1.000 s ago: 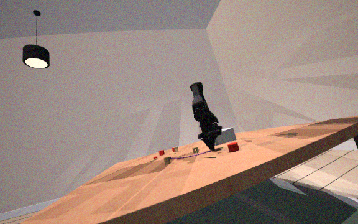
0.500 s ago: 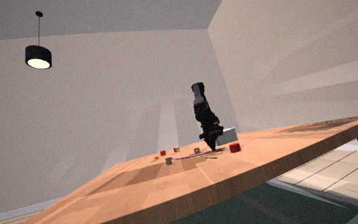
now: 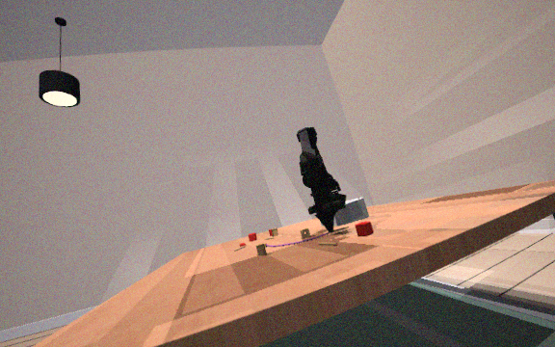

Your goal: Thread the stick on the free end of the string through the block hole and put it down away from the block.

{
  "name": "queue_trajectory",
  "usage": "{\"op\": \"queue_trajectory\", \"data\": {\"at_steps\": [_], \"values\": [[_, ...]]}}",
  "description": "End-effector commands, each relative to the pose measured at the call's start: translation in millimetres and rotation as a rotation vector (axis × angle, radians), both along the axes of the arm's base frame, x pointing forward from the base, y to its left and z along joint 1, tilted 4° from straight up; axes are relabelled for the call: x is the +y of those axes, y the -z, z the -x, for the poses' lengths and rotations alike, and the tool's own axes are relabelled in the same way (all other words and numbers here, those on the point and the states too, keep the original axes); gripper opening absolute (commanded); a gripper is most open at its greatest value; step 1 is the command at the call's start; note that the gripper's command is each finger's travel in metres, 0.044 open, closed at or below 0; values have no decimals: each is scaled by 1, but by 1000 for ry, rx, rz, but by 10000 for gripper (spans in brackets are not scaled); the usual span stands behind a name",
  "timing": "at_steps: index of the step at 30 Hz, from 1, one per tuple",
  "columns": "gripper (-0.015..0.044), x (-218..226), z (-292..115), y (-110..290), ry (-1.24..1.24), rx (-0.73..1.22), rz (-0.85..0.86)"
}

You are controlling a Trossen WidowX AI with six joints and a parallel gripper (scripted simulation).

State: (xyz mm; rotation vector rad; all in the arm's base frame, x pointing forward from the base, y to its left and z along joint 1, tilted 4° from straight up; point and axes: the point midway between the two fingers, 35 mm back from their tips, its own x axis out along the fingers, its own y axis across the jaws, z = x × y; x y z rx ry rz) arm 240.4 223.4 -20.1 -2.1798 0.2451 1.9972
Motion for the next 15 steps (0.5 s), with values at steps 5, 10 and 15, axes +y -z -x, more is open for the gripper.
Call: {"op": "queue_trajectory", "data": {"at_steps": [5,10,15], "values": [[0,2,-1,-13,1,-7,-7],[0,2,0,-20,1,-7,-7],[0,2,0,-26,1,-7,-7]]}}
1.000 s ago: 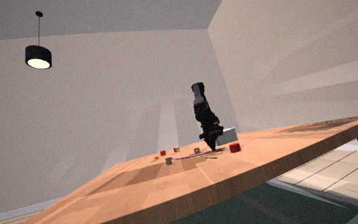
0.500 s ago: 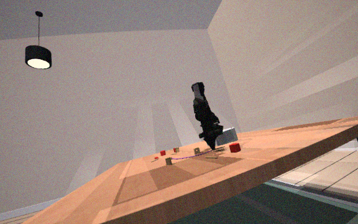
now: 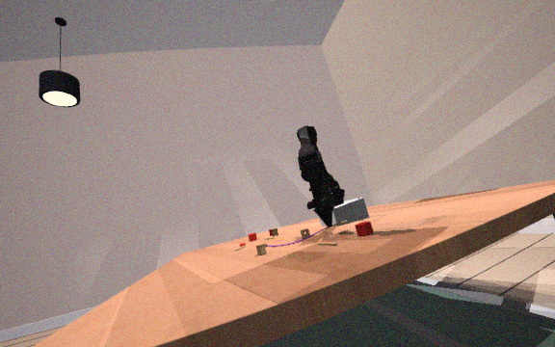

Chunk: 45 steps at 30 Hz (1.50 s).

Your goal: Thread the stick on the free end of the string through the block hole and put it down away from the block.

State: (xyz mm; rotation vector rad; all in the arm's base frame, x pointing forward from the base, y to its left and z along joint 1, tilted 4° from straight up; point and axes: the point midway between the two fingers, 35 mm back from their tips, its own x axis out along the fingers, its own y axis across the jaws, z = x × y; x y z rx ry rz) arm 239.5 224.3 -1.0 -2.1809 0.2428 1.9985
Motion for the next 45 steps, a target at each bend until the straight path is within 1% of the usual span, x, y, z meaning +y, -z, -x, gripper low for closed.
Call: {"op": "queue_trajectory", "data": {"at_steps": [1,23,34,45], "values": [[0,1,0,-8,3,-7,-7],[0,0,3,-36,3,-7,-7],[0,0,3,-32,6,-2,-3],[0,0,-6,-34,384,-3,-36]]}}
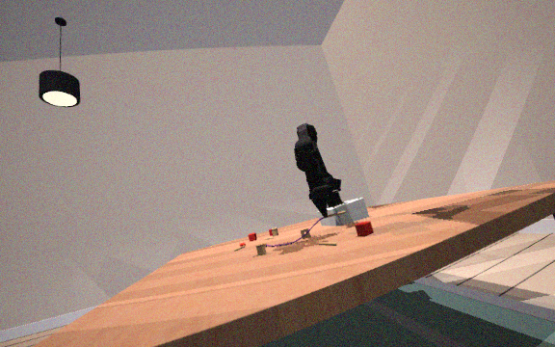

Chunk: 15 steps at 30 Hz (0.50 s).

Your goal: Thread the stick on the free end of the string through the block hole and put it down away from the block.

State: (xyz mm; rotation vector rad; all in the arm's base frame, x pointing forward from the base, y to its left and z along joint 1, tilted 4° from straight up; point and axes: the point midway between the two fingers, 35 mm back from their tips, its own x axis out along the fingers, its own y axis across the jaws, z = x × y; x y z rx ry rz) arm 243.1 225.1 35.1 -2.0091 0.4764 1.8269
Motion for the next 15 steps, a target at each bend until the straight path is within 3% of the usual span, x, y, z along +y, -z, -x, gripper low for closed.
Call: {"op": "queue_trajectory", "data": {"at_steps": [1,15], "values": [[0,-1,-4,2,144,7,-7],[0,-1,-16,0,656,7,-56]]}}
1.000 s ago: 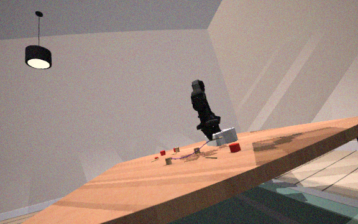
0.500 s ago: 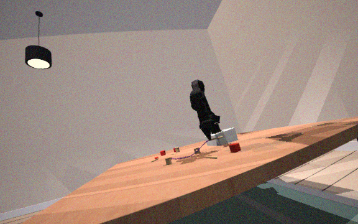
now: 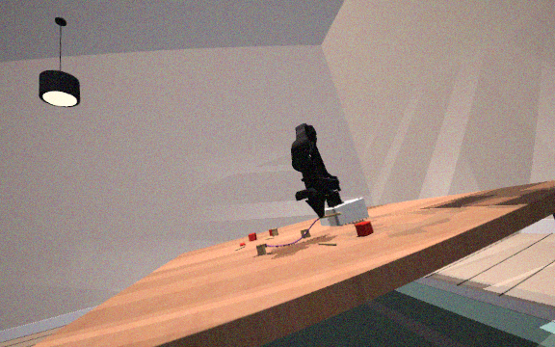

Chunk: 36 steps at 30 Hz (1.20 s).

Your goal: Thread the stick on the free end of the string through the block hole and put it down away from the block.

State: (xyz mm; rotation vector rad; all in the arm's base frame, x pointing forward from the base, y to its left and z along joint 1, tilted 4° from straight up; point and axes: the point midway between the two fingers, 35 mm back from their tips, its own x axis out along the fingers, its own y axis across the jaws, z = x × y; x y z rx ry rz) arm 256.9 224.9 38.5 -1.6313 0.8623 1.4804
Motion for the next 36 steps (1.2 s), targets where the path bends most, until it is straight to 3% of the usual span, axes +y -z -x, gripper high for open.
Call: {"op": "queue_trajectory", "data": {"at_steps": [1,36], "values": [[0,-1,-3,3,148,11,-6],[0,-5,-35,-1,1427,11,-134]]}}
